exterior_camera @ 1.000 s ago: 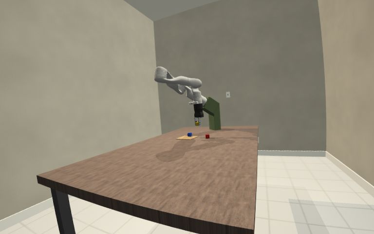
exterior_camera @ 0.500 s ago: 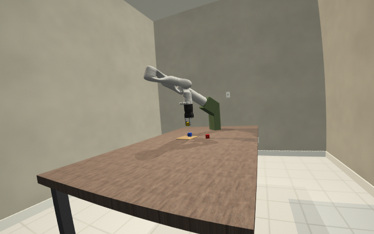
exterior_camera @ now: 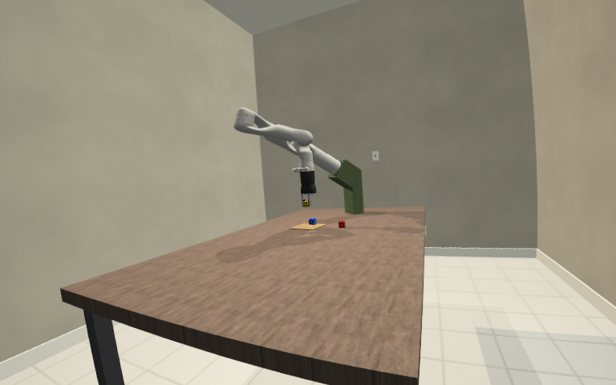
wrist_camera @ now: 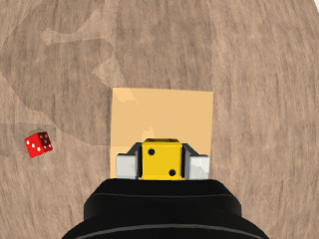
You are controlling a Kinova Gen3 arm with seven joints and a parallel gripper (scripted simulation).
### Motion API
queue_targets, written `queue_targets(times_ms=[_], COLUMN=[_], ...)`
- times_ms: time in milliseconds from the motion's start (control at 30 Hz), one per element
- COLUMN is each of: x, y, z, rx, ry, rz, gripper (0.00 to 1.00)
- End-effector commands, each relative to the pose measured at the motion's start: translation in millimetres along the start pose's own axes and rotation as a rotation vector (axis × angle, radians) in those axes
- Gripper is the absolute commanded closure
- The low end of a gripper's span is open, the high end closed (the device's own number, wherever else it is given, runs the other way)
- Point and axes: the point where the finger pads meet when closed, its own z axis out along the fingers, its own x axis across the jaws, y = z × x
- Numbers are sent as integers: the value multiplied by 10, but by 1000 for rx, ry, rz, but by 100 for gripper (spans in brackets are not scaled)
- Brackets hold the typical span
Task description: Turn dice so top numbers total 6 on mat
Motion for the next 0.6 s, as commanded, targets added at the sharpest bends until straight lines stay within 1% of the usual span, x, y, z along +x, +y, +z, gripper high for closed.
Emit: queue_targets(times_ms=[0, 300, 433, 567], x=[-2, -2, -2, -2], y=[-5, -5, -6, -7], z=[-4, 22, 95, 219], rx=[1, 1, 0, 0], ry=[-1, -1, -1, -1], rz=[1, 1, 1, 1], gripper=[43, 43, 43, 43])
